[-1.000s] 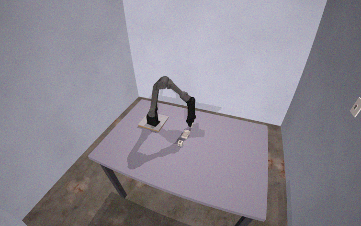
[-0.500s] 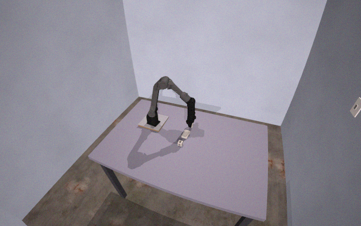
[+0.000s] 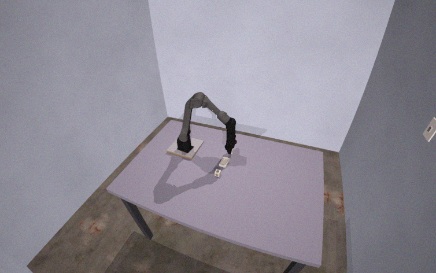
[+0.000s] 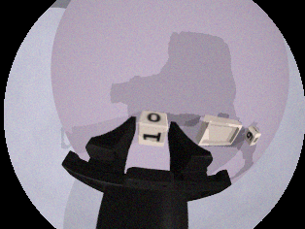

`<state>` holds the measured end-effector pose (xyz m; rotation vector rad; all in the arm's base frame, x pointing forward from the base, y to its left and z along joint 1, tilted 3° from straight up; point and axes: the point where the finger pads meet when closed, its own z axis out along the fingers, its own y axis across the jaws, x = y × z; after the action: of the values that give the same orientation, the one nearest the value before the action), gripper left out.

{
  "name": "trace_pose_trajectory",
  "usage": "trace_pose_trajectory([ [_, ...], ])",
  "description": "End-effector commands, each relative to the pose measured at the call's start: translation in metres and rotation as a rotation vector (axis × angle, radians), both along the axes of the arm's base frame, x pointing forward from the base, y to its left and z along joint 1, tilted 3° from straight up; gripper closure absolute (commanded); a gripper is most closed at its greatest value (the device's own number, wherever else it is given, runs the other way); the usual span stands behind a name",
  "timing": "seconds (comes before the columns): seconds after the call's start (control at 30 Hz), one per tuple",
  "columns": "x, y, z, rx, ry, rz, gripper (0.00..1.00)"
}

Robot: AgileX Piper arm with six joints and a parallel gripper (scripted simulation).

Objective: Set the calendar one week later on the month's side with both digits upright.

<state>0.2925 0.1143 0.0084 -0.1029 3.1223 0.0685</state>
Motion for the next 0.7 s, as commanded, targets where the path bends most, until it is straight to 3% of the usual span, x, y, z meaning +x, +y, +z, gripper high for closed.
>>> trace_pose_trajectory([
  [0.0,-0.001,0.0003,-0.0007,0.0,0.003,0.001,0.38],
  [0.4,-0.001,0.0003,-0.0007,0.0,0.003,0.001,0.38],
  [0.43,-0.001,0.0003,-0.0007,0.0,0.003,0.001,0.63],
  [0.67,-0.001,0.0003,-0.0007,0.0,0.003,0.001,0.63],
])
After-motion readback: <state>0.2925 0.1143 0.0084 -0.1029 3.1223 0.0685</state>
